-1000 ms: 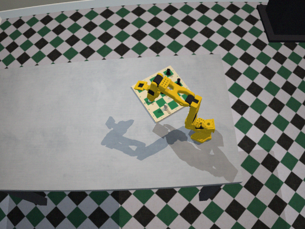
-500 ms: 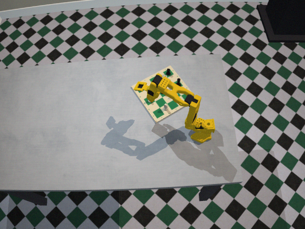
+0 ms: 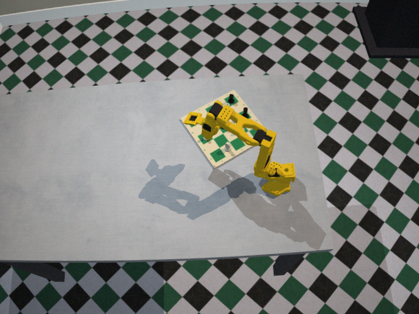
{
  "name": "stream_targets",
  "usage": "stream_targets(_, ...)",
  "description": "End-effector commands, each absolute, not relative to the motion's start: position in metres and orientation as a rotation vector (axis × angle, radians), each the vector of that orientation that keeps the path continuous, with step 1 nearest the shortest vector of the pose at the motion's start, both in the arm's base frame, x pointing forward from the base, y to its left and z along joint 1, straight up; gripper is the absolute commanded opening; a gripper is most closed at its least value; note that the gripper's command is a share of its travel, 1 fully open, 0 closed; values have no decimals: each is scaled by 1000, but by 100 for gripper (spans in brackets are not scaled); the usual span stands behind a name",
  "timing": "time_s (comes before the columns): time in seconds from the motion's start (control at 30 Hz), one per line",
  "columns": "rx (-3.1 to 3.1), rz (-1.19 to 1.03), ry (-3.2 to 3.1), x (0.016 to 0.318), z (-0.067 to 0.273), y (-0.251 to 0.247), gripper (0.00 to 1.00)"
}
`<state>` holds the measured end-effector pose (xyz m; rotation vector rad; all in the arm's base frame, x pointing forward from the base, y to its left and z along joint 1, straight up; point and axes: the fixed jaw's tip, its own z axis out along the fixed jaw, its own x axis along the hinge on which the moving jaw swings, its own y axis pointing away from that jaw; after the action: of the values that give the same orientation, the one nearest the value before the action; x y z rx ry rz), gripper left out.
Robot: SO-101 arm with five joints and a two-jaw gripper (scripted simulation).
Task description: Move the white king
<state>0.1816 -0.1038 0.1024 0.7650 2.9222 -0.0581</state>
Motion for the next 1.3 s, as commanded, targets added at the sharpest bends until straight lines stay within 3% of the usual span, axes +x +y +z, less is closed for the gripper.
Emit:
stream_targets(0.0,774,-39,2956,180,97,-101,0)
stream_targets(0.33,782,-24,2990,181,90,-101,0)
stream_targets(0.97,788,-11,3016,182,38,-102,0)
stream_targets(1.27,788,-11,3016,182,28,-102,0)
